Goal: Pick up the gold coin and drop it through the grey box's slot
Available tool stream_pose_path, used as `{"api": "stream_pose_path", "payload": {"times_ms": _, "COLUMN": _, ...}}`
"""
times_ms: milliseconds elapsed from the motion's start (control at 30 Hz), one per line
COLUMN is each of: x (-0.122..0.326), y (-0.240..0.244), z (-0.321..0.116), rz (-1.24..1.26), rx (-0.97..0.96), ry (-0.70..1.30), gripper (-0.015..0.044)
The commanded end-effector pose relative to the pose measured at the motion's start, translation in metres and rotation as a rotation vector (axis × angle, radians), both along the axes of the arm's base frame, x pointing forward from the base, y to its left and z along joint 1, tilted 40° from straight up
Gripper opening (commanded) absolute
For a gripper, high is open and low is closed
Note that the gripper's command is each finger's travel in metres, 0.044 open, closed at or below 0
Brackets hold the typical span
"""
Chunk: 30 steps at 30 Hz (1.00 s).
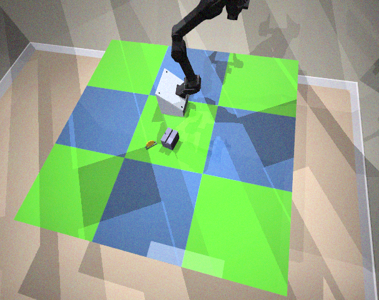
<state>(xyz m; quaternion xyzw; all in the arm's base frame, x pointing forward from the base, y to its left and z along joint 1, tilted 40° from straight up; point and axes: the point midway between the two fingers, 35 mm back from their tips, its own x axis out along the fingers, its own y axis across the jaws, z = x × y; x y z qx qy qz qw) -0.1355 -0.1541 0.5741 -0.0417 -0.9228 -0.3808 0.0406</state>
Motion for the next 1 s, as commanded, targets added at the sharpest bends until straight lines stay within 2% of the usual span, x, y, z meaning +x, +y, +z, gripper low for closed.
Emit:
{"api": "stream_pose_path", "payload": {"times_ms": 0, "x": -0.001, "y": 0.003, "z": 0.001, "rz": -0.006, "rx": 0.001, "ry": 0.001, "gripper": 0.0374}}
{"api": "stream_pose_path", "payload": {"times_ms": 267, "x": -0.015, "y": 0.118, "z": 0.014, "rz": -0.288, "rx": 0.028, "ry": 0.001, "gripper": 0.0164}}
{"api": "stream_pose_path", "payload": {"times_ms": 400, "x": -0.004, "y": 0.179, "z": 0.012, "rz": -0.447, "rx": -0.046, "ry": 0.020, "gripper": 0.0161}}
{"api": "stream_pose_path", "payload": {"times_ms": 633, "x": 0.029, "y": 0.268, "z": 0.001, "rz": -0.681, "rx": -0.034, "ry": -0.032, "gripper": 0.0161}}
{"api": "stream_pose_path", "payload": {"times_ms": 833, "x": 0.087, "y": 0.343, "z": -0.018, "rz": -0.943, "rx": -0.007, "ry": -0.110, "gripper": 0.0161}}
{"api": "stream_pose_path", "payload": {"times_ms": 967, "x": 0.117, "y": 0.368, "z": -0.030, "rz": -1.040, "rx": -0.009, "ry": -0.154, "gripper": 0.0161}}
